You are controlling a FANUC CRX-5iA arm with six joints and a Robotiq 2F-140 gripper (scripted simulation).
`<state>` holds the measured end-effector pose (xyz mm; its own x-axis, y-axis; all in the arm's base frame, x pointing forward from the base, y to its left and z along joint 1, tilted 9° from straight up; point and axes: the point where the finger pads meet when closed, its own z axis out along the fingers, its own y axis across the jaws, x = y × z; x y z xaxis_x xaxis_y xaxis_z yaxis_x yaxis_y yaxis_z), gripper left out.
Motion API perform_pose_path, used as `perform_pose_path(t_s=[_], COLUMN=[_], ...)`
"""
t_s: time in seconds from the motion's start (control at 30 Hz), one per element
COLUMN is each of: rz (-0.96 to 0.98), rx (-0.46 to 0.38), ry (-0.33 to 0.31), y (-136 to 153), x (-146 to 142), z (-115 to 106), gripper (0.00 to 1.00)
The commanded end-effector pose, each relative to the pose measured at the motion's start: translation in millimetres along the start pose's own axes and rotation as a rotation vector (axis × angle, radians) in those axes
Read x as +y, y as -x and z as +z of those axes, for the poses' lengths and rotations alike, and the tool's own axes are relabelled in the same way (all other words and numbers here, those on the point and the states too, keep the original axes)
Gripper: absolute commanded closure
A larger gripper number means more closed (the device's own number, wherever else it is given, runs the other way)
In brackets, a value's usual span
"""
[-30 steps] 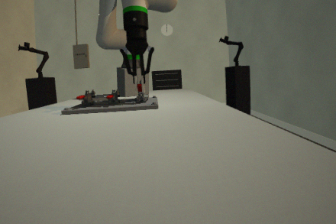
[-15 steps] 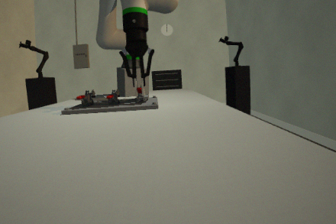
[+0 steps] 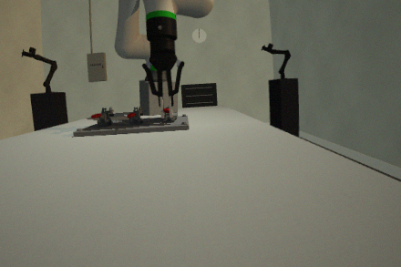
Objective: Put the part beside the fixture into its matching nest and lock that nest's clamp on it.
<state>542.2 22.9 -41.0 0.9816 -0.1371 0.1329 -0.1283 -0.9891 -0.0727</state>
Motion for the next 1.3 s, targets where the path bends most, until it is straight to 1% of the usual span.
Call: perform_pose_path(t_s=[0.0,1.27], rz=[0.0,0.0], rx=[-0.001,-0.001], ry=[0.0,0.0], y=[-0.3,-1.7], x=[0.0,0.0], z=[2.2,5.7], gripper=[1.0,1.0])
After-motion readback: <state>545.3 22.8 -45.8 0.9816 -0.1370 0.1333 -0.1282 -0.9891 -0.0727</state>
